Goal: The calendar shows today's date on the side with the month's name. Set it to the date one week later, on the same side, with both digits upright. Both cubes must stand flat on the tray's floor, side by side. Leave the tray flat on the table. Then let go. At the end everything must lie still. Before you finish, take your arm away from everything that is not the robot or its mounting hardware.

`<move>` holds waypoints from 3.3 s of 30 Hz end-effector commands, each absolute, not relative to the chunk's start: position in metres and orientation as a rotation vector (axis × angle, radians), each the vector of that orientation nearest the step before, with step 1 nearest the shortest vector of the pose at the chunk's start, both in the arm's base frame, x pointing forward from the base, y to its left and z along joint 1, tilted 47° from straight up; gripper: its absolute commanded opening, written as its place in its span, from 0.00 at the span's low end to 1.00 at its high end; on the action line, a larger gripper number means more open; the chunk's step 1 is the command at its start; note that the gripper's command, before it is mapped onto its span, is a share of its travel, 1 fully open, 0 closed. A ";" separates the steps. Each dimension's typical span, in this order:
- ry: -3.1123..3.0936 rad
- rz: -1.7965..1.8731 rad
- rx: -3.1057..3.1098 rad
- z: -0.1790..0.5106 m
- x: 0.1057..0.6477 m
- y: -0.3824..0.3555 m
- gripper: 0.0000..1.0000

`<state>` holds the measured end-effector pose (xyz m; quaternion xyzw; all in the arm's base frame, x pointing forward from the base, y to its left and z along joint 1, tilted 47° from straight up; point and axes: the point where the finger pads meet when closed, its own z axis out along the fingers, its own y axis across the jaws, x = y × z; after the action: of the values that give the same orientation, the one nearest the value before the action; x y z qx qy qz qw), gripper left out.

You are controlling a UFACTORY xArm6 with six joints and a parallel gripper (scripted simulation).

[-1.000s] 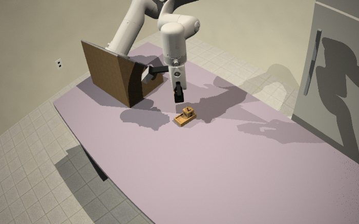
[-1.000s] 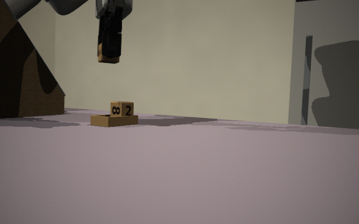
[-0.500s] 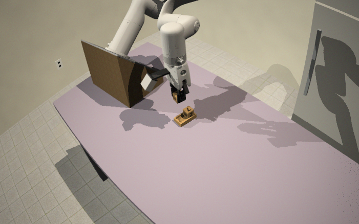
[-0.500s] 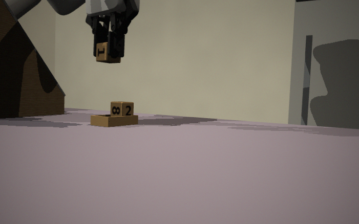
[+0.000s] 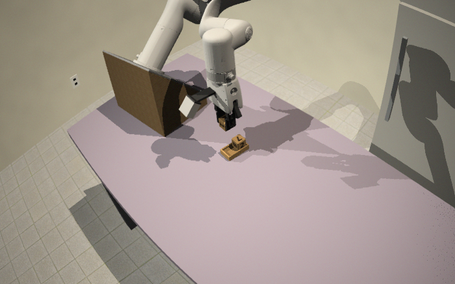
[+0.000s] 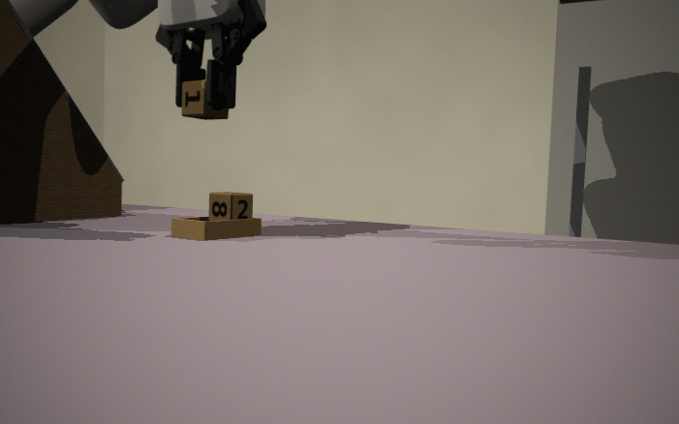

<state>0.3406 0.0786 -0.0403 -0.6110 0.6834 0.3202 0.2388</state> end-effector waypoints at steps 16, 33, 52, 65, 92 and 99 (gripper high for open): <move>1.865 0.878 -1.672 -0.046 0.341 0.085 0.29; 1.865 0.878 -1.672 -0.077 0.338 0.119 0.29; 1.865 0.878 -1.672 -0.085 0.338 0.127 0.29; 1.865 0.878 -1.672 -0.085 0.338 0.127 0.29; 1.865 0.878 -1.672 -0.085 0.339 0.127 0.29; 1.865 0.878 -1.672 -0.085 0.340 0.127 0.29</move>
<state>0.3386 0.1276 -0.0852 -0.6114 0.6816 0.3220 0.2408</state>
